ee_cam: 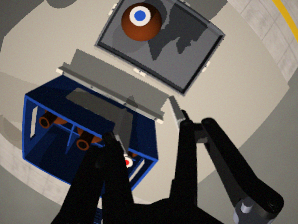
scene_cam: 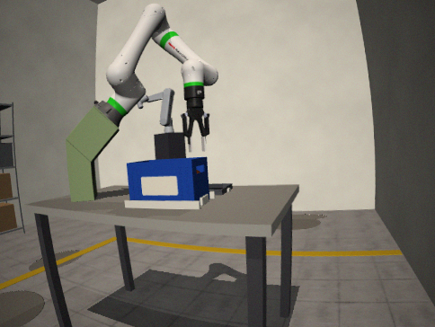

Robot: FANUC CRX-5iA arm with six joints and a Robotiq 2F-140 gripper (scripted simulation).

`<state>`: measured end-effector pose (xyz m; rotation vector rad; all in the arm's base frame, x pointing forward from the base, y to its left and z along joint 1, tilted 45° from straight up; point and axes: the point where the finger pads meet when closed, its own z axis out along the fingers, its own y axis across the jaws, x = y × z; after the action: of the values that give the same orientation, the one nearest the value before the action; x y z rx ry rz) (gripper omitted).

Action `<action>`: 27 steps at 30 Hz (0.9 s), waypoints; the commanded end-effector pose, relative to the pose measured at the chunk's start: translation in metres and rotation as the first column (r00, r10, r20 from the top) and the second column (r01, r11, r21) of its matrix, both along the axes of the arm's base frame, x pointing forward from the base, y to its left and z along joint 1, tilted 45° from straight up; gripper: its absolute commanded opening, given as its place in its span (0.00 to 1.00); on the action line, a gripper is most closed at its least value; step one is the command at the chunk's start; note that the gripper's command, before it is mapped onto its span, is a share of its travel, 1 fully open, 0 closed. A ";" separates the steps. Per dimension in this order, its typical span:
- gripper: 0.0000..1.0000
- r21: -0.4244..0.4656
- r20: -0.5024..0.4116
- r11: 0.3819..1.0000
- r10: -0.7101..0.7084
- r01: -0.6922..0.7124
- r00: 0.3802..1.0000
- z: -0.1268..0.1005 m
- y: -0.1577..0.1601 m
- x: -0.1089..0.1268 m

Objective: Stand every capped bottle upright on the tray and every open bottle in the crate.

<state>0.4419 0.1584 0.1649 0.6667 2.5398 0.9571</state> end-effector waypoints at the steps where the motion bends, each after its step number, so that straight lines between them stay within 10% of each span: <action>1: 0.38 0.010 -0.006 1.000 0.013 -0.013 1.000 -0.001 -0.007 0.007; 27: 0.38 0.009 -0.005 1.000 0.012 -0.012 1.000 -0.020 -0.064 0.043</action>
<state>0.4823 0.1001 0.1470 0.6592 2.5486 0.9704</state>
